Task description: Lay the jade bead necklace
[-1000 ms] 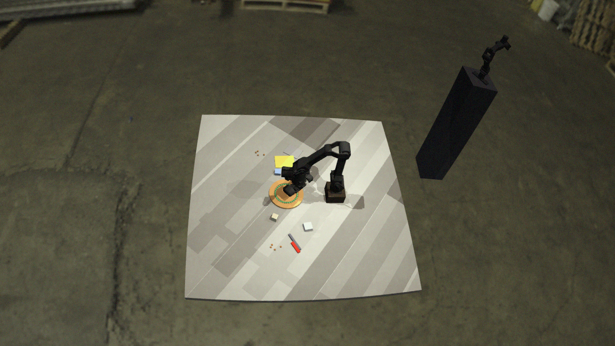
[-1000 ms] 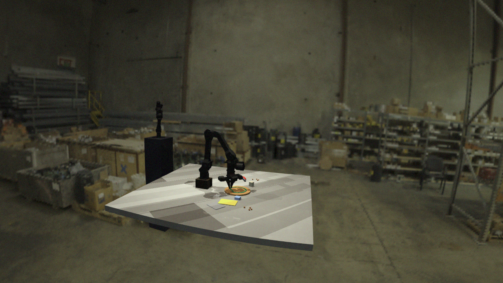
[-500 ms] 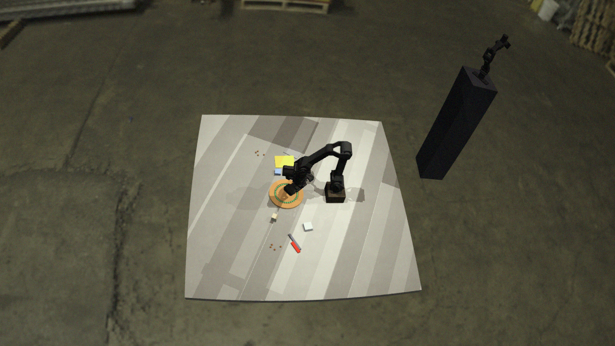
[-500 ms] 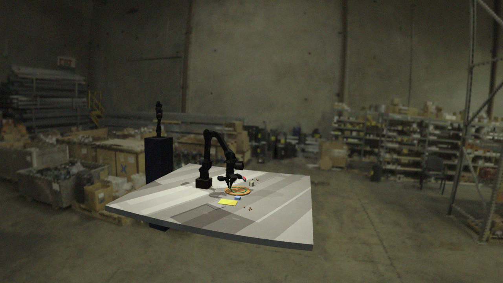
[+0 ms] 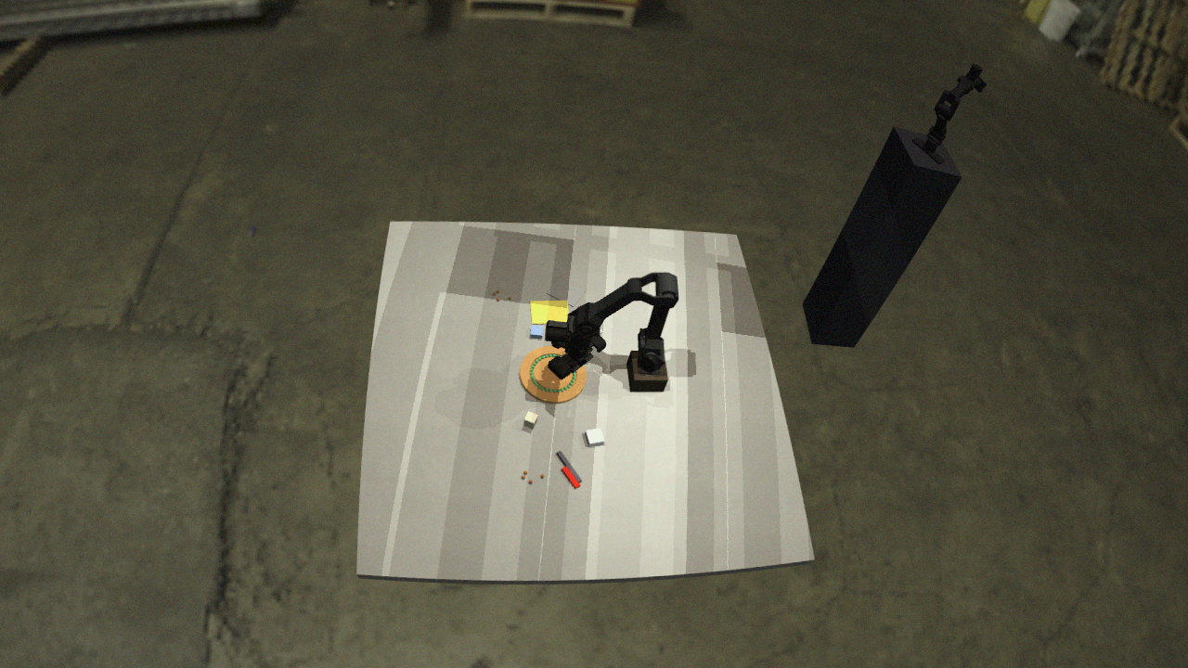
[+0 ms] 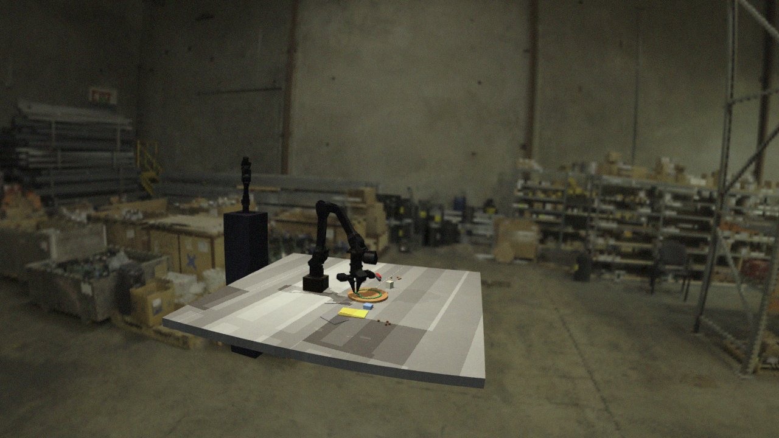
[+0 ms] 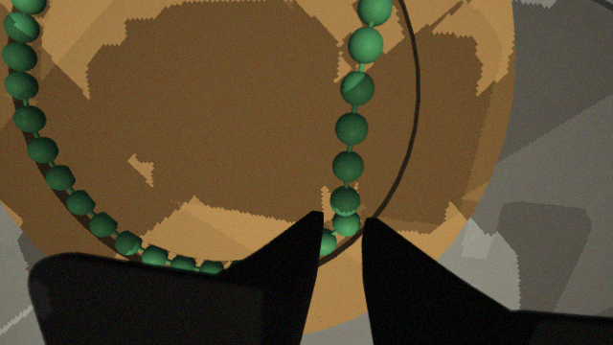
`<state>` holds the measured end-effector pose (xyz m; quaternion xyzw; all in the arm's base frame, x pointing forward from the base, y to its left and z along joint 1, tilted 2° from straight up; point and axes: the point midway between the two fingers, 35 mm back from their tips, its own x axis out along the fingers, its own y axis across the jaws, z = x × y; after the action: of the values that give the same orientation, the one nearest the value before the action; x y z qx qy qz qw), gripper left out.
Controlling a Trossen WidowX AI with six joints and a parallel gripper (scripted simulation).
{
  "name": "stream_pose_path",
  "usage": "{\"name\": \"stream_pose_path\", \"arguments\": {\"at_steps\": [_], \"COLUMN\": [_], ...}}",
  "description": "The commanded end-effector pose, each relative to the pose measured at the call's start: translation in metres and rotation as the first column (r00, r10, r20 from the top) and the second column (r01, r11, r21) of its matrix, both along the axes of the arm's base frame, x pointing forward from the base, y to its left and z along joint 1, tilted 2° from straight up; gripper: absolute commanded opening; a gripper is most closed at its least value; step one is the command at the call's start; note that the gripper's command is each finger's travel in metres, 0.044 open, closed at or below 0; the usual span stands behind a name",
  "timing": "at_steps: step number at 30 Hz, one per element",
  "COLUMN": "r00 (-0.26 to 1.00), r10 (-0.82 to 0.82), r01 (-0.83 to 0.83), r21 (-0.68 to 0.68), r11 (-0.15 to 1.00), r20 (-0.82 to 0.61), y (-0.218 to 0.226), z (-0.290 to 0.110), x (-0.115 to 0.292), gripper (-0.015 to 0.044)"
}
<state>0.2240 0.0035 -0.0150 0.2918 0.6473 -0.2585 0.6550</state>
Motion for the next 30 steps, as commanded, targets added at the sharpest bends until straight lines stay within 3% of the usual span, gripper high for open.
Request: {"name": "stream_pose_path", "arguments": {"at_steps": [1,12,30], "r00": [1.0,1.0,1.0], "r10": [0.0,0.0,0.003], "r01": [0.0,0.0,-0.003], "r21": [0.0,0.0,0.001], "r11": [1.0,1.0,1.0], "r20": [0.001,-0.005,-0.007], "y": [0.0,0.0,-0.0001], "z": [0.0004,0.0017,0.0052], "x": [0.0002,-0.0014,-0.0015], "gripper": [0.0157,0.044,0.044]}}
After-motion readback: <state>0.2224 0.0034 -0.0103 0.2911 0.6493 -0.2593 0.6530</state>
